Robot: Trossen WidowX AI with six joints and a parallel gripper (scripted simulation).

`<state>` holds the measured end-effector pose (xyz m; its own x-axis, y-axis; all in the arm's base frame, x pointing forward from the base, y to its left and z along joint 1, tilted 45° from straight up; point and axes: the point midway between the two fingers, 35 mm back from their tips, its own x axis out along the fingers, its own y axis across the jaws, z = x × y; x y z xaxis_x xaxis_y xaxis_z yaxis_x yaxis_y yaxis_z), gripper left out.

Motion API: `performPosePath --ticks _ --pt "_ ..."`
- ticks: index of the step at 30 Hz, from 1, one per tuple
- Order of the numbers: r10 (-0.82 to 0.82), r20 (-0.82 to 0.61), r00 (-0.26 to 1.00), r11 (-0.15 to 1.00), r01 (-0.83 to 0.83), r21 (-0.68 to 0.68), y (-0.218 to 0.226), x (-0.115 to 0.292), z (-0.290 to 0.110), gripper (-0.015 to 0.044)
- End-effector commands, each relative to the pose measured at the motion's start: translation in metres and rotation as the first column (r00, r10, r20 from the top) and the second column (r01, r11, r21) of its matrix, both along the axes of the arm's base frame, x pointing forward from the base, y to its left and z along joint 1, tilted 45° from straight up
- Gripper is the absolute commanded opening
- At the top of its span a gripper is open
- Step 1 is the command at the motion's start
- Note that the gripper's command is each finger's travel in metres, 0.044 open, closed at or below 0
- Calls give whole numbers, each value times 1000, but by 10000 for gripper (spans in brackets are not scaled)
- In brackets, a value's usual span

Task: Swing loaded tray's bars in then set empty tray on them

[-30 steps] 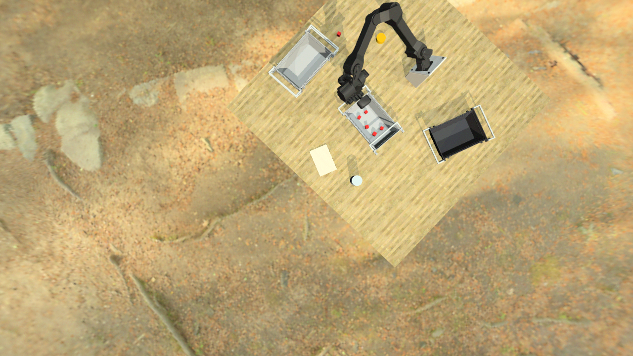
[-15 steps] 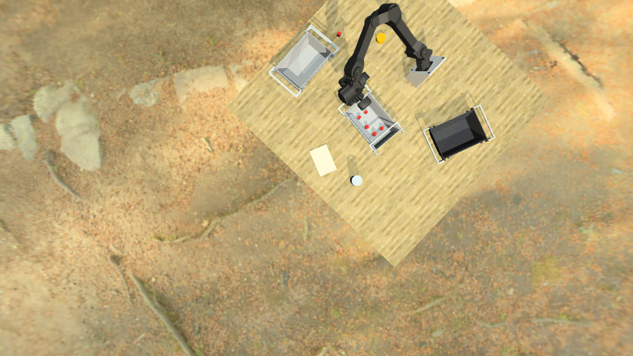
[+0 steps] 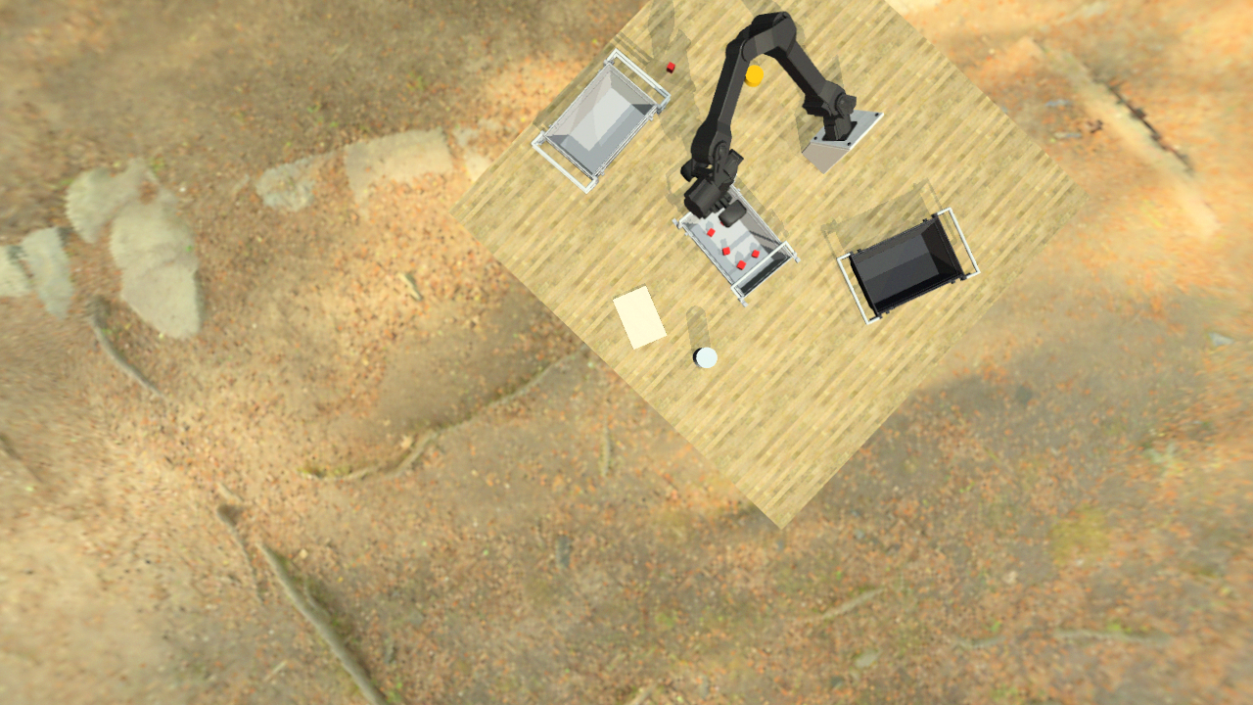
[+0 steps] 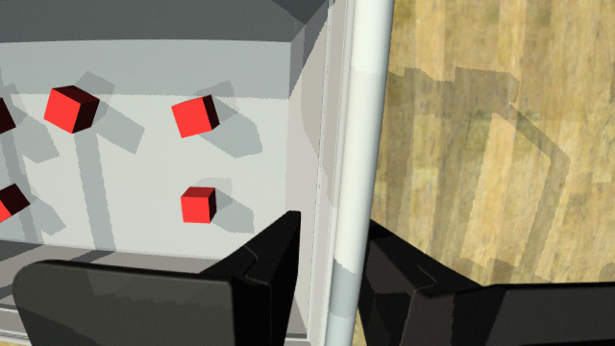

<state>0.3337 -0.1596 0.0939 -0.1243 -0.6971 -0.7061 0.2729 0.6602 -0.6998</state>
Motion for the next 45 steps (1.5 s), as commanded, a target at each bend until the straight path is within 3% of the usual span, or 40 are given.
performPosePath --ticks 1,6,17,39,42,45 --pt "-1 -7 1000 1000 1 5 8 3 -17 81" --pt "-1 -7 1000 1000 1 5 7 5 -37 81" --pt "-1 -7 1000 1000 1 7 35 10 0 81" --pt "4 -10 1000 1000 -4 9 31 10 -7 81" --pt "4 -10 1000 1000 -4 9 31 10 -7 2" --pt "4 -10 1000 1000 -4 9 31 10 -7 0"
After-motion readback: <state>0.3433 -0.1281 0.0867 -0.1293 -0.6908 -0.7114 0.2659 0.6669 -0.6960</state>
